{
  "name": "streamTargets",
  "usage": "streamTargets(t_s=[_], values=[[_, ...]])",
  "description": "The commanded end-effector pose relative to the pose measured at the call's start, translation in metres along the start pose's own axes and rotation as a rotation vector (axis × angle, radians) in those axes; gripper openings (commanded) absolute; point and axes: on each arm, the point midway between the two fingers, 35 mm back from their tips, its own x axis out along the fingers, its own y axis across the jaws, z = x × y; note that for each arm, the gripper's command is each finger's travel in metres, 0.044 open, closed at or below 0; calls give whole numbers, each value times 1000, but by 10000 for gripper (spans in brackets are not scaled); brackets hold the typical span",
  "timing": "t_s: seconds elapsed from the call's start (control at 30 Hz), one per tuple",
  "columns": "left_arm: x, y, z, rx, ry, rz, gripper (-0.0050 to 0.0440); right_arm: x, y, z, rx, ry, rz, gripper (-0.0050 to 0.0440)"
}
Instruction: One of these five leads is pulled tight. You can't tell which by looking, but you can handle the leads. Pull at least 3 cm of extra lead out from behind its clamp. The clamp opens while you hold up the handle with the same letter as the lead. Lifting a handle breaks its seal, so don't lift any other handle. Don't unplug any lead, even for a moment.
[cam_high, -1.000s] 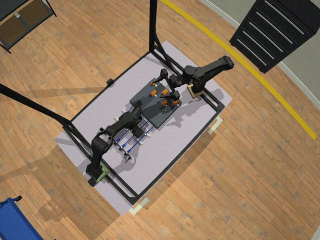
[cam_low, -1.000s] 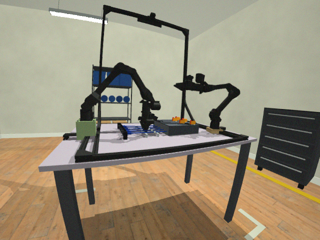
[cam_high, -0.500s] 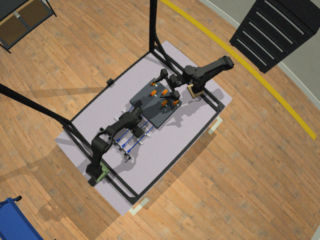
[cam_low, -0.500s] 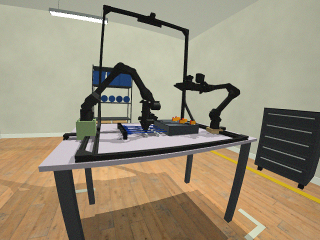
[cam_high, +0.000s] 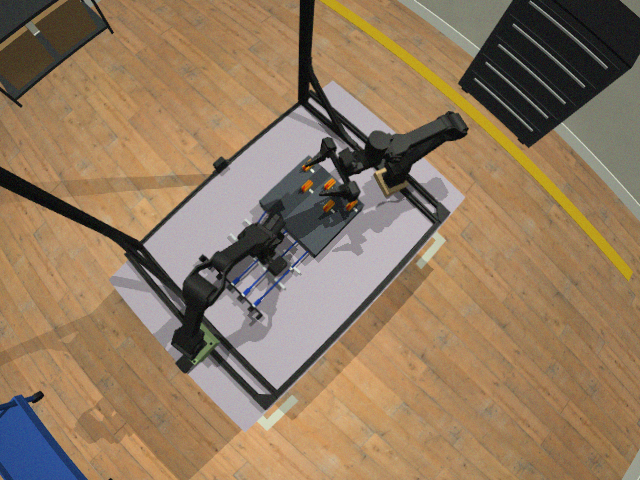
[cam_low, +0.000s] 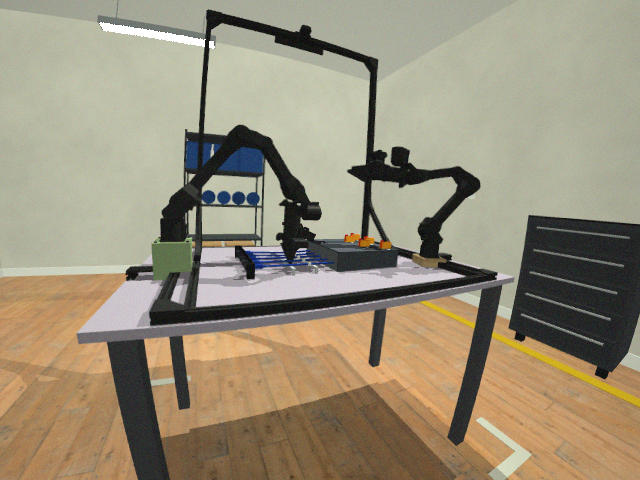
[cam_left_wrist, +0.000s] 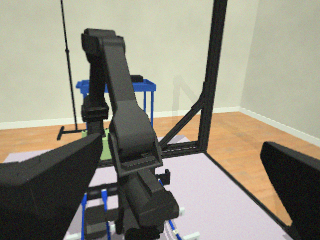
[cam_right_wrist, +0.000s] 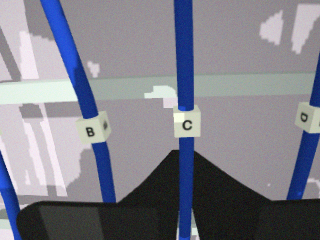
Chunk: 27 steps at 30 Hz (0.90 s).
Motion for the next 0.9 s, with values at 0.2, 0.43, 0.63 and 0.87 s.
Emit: streamTargets(t_s=[0.2, 0.43, 0.63, 0.87], values=[[-1, 0, 7, 0, -16, 0, 440, -10, 0, 6, 1, -31, 1, -50], [-1, 0, 7, 0, -16, 0, 440, -30, 1, 6, 0, -29, 5, -50], [-1, 0, 7, 0, -16, 0, 440, -30, 1, 6, 0, -29, 5, -50], [-1, 0, 7, 0, -16, 0, 440, -43, 1, 4, 0, -19, 2, -50]])
